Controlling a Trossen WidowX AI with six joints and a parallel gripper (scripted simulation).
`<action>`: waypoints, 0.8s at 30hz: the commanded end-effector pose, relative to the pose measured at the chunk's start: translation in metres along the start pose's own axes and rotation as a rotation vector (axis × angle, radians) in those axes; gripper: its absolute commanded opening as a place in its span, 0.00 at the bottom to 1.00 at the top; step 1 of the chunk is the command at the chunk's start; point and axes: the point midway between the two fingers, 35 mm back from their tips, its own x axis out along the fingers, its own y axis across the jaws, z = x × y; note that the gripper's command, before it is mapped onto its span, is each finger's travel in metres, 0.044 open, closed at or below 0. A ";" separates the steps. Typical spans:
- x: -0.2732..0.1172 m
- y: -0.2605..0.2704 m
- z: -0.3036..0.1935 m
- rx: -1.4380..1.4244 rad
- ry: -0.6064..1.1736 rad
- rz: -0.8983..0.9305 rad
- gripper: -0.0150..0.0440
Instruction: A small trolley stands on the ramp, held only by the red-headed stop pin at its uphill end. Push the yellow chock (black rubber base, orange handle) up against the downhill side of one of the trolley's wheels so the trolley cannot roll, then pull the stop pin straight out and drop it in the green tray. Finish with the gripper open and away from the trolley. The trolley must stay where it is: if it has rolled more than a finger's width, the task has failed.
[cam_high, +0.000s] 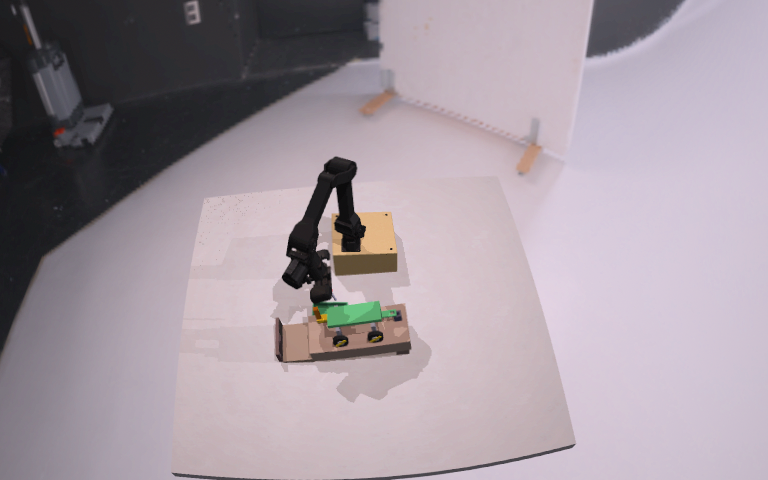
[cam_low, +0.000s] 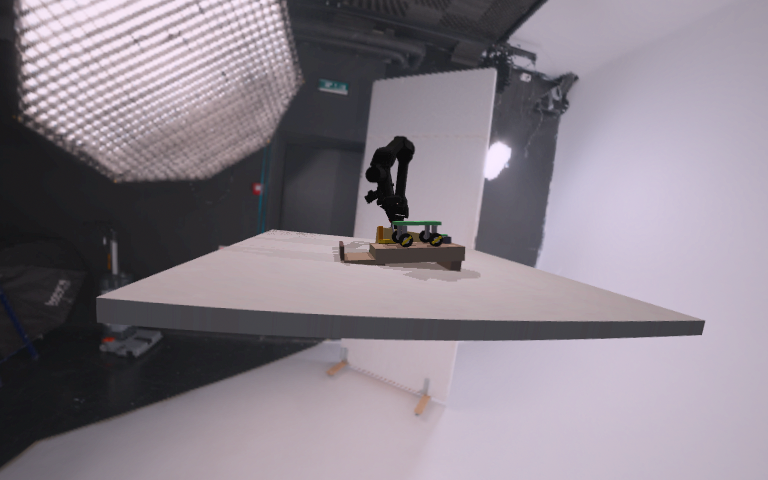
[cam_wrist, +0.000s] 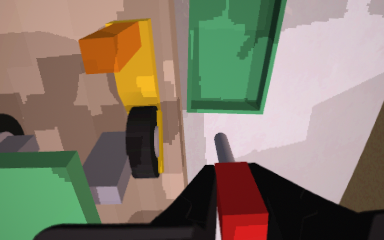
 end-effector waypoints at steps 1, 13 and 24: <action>-0.001 -0.002 0.013 0.000 0.000 -0.005 0.25; 0.000 -0.003 0.012 0.221 -0.040 0.015 0.25; 0.000 -0.004 0.010 0.559 -0.089 0.066 0.25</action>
